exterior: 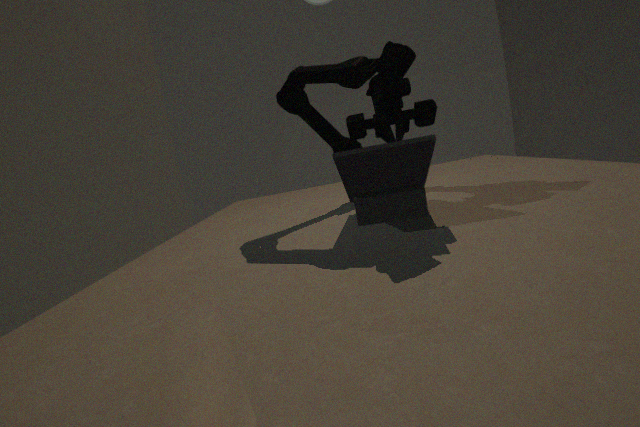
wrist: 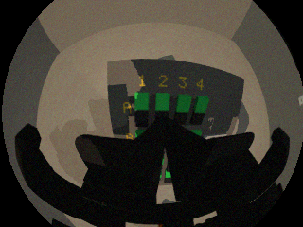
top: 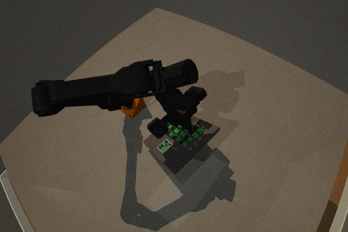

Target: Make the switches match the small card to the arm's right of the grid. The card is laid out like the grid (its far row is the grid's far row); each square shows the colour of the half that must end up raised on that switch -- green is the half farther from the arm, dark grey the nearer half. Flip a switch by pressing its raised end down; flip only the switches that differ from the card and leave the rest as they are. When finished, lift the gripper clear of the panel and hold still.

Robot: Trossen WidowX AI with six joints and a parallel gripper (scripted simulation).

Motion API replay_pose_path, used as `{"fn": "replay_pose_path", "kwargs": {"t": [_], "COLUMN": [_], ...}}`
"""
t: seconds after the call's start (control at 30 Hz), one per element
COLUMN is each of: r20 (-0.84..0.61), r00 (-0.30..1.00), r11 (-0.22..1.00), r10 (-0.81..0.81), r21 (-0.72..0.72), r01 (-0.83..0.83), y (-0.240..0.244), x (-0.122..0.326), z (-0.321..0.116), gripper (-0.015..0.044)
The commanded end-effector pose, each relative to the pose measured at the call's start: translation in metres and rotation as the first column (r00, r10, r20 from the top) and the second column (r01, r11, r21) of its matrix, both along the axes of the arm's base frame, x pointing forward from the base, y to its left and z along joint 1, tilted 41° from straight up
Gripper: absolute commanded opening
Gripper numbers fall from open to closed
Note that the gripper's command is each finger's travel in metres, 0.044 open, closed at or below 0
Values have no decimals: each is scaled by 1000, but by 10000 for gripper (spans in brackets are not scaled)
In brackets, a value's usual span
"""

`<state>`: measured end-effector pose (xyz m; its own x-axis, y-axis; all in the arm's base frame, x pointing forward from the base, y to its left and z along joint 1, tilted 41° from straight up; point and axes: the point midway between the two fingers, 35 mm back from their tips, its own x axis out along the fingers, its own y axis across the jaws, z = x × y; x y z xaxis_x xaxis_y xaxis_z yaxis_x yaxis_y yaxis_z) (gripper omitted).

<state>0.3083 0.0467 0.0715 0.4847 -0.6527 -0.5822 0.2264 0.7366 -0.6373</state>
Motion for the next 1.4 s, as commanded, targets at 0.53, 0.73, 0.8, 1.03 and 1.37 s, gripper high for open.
{"fn": "replay_pose_path", "kwargs": {"t": [0.53,0.73,0.8,1.03,1.37], "r20": [-3,-3,-3,-3,-3], "r00": [1000,1000,1000,1000,1000], "r11": [1000,1000,1000,1000,1000], "r10": [1,1,1,1,1], "r21": [-4,-4,-4,-4,-4], "r01": [-1,-1,-1,-1,-1], "y": [-2,-3,-3,-4,-4], "x": [1,1,2,2,3], "z": [-2,-2,-3,-3,-4], "gripper": [0,0,0,0,0]}}
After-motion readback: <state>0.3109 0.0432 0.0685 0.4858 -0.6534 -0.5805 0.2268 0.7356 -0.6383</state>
